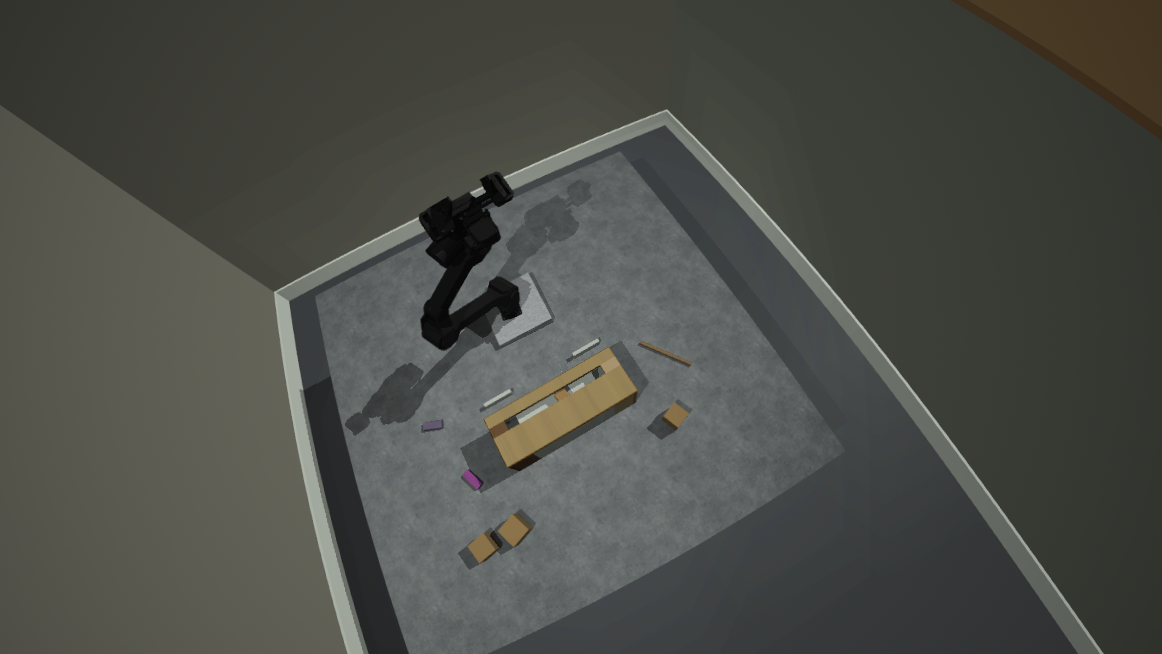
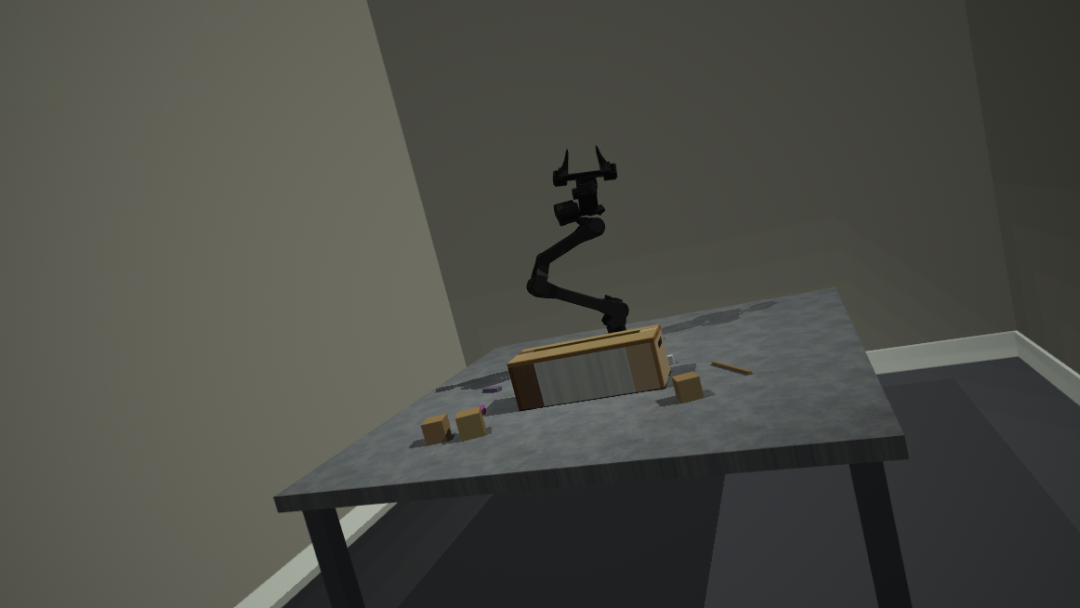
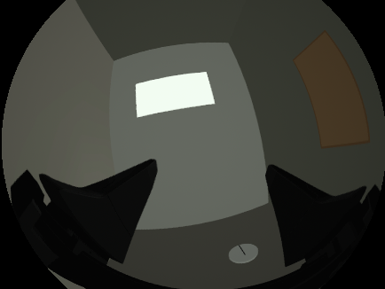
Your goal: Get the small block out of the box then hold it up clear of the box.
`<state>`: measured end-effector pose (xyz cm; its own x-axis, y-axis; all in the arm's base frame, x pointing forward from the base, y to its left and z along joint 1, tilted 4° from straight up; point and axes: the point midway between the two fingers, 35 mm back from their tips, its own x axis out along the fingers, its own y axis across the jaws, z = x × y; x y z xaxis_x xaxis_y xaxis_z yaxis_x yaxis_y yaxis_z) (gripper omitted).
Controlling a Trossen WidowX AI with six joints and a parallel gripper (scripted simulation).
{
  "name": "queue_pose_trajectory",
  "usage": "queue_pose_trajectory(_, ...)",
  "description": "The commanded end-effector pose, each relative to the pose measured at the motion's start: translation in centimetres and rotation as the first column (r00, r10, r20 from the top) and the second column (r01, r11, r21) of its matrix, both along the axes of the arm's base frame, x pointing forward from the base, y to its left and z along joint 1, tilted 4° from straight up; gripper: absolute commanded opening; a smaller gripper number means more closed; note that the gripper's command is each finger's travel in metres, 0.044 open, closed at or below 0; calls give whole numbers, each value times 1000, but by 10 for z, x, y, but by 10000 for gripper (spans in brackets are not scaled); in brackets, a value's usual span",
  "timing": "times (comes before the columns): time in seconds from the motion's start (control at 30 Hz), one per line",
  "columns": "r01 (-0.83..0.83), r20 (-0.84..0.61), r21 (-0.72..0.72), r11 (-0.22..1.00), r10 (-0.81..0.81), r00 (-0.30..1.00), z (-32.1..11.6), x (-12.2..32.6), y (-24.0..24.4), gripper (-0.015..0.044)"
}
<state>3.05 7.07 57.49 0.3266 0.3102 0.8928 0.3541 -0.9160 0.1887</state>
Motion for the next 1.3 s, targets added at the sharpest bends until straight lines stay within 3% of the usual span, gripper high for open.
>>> queue_pose_trajectory(0.0,6,7,-5,1000,-6,1000,0,-1,1,400)
queue_pose_trajectory(0.2,219,223,-179,959,-177,959,6,-27,57,400)
queue_pose_trajectory(0.37,409,400,-339,847,-264,878,-4,-26,118,400)
queue_pose_trajectory(0.73,669,635,-643,373,-229,738,-78,60,225,400)
queue_pose_trajectory(0.97,641,638,-767,-18,-131,759,-152,151,241,400)
queue_pose_trajectory(1.27,391,469,-831,-395,-119,875,-239,249,191,400)
